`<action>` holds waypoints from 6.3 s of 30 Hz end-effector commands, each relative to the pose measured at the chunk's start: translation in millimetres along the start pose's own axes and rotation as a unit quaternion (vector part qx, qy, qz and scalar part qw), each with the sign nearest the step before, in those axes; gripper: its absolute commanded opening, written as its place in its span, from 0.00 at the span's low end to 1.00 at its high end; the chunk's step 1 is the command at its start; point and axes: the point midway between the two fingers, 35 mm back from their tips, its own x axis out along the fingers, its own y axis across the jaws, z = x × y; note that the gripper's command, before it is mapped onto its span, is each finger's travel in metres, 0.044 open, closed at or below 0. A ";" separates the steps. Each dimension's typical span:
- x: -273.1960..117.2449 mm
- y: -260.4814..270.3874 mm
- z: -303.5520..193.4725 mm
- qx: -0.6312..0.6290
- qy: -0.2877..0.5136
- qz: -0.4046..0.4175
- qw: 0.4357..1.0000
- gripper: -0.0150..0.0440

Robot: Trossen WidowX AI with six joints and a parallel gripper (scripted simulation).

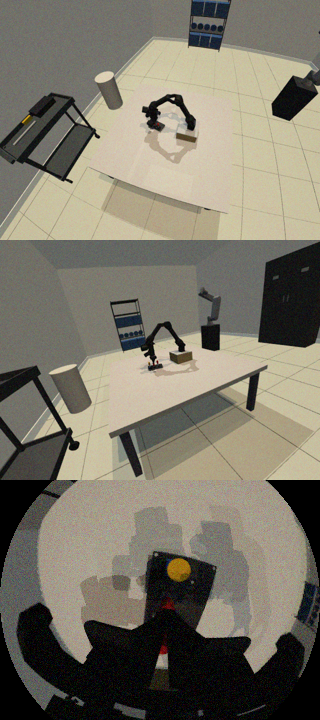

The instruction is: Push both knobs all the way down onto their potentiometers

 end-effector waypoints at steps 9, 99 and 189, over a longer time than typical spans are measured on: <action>12.5 1.0 1.7 -0.002 0.003 0.001 1.000 0.25; -24.9 -16.3 6.6 -0.041 -0.014 0.001 0.999 0.25; -69.4 -3.3 49.3 -0.999 -0.001 0.001 0.043 0.25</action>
